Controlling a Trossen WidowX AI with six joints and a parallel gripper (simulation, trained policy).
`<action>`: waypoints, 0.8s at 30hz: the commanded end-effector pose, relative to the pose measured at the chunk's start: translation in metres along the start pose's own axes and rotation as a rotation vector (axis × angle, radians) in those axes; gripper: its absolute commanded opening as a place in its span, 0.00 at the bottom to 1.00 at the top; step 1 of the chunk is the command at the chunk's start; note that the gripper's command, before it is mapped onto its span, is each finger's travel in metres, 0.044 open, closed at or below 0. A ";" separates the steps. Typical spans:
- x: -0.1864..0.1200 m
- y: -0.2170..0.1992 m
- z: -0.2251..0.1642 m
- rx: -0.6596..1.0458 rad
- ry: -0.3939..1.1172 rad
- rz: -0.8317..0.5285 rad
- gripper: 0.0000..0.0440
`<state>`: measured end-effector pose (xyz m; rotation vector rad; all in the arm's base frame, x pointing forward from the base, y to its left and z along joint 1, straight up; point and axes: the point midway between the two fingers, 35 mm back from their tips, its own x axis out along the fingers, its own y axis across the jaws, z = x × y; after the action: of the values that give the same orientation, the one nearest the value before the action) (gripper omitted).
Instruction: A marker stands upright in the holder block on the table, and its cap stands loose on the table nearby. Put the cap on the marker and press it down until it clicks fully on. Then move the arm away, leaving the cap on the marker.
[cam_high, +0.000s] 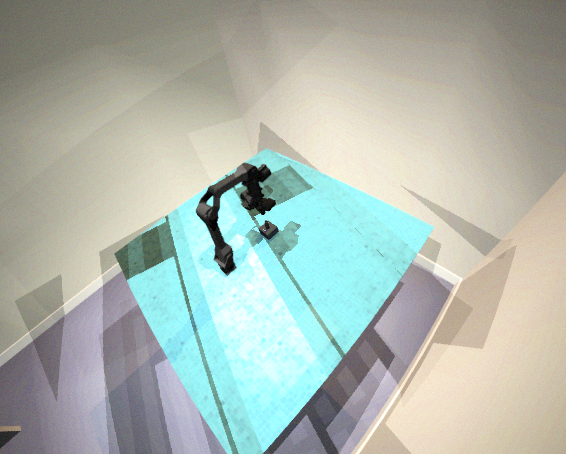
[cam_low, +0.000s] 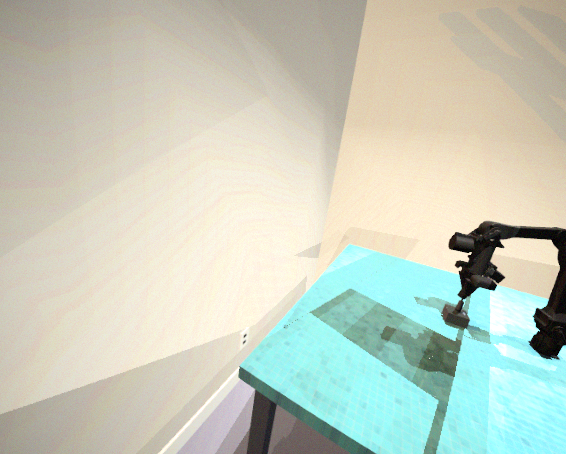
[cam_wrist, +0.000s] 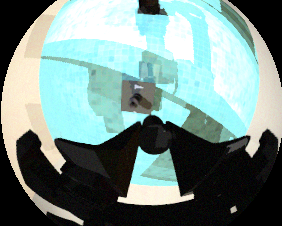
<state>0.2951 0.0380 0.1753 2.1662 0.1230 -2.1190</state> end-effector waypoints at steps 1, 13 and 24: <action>-0.003 0.012 0.001 0.040 -0.013 -0.005 0.06; -0.002 0.031 0.011 0.114 -0.061 -0.021 0.00; 0.010 0.031 0.015 0.120 -0.102 -0.034 0.00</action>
<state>0.2856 0.0049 0.1708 2.1420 0.0142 -2.2877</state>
